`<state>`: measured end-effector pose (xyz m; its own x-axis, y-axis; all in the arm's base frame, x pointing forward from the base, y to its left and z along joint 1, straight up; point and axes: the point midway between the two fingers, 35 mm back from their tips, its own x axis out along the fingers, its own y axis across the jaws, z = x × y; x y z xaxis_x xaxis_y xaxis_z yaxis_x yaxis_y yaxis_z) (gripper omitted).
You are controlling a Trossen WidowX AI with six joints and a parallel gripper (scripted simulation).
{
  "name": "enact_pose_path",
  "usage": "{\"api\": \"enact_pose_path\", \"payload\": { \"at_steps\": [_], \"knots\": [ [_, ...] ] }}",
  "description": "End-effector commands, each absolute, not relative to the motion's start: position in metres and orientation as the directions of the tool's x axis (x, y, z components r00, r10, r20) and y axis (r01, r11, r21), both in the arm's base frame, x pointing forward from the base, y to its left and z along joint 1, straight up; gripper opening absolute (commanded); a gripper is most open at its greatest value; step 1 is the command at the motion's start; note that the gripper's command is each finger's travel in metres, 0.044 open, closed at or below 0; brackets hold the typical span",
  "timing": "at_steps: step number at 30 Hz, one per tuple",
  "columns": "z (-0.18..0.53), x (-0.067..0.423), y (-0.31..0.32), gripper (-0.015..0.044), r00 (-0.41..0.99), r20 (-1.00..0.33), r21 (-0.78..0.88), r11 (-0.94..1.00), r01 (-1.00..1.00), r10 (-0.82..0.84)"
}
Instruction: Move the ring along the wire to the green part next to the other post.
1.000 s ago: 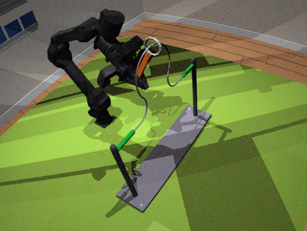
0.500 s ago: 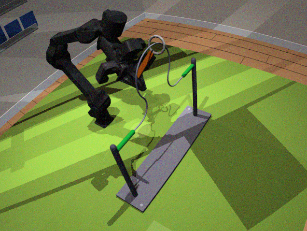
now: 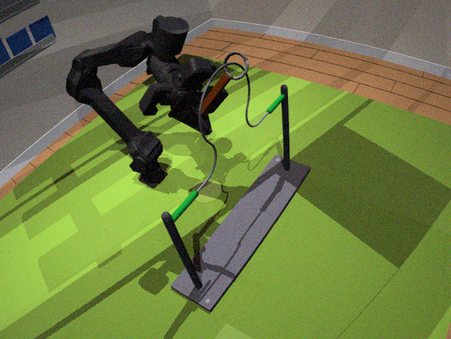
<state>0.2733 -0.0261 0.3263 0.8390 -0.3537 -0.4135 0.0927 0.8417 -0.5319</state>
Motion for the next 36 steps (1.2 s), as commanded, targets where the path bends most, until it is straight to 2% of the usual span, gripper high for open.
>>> {"api": "enact_pose_path", "payload": {
  "at_steps": [1, 36],
  "knots": [
    [0.330, 0.271, -0.028, -0.0150, 0.844, -0.385, -0.572, 0.814, 0.099, -0.373],
    [0.343, 0.271, -0.041, -0.0150, 0.845, -0.153, -0.887, 0.449, 0.111, -0.512]
  ]
}}
